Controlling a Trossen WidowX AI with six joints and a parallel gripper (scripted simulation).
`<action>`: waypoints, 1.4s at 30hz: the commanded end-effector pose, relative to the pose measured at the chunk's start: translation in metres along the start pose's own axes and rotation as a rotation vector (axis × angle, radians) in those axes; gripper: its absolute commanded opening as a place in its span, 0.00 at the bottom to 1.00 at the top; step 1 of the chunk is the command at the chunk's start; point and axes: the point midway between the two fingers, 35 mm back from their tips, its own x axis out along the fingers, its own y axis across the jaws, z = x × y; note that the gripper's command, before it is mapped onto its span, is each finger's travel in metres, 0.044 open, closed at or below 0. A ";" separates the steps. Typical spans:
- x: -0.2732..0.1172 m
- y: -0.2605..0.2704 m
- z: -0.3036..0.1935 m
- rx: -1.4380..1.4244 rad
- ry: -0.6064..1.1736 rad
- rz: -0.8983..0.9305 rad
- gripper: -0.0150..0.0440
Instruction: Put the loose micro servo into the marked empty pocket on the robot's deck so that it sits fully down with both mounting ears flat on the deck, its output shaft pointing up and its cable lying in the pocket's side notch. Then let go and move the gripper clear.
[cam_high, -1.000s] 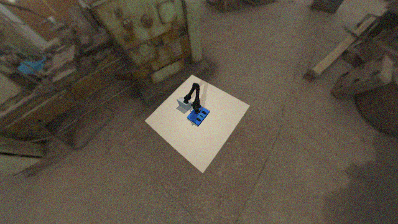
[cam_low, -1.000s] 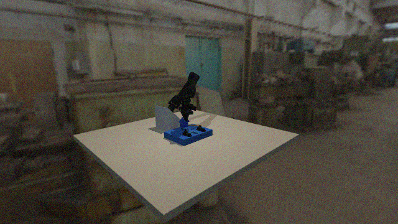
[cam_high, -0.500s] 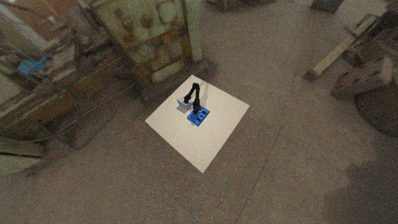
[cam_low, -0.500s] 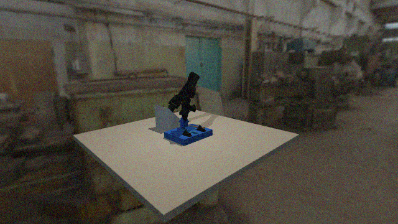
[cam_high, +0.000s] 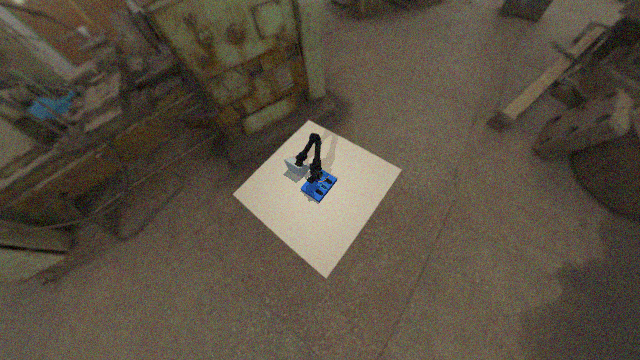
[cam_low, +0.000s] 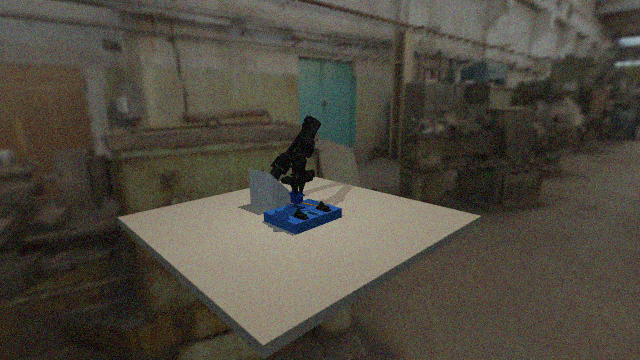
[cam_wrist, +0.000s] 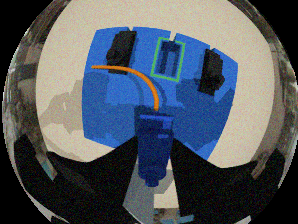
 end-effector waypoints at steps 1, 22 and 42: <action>-0.001 -0.002 0.001 0.115 -0.003 -0.008 0.25; -0.002 -0.009 0.060 0.136 -0.006 -0.008 0.25; 0.000 -0.015 0.111 0.133 -0.008 -0.008 0.25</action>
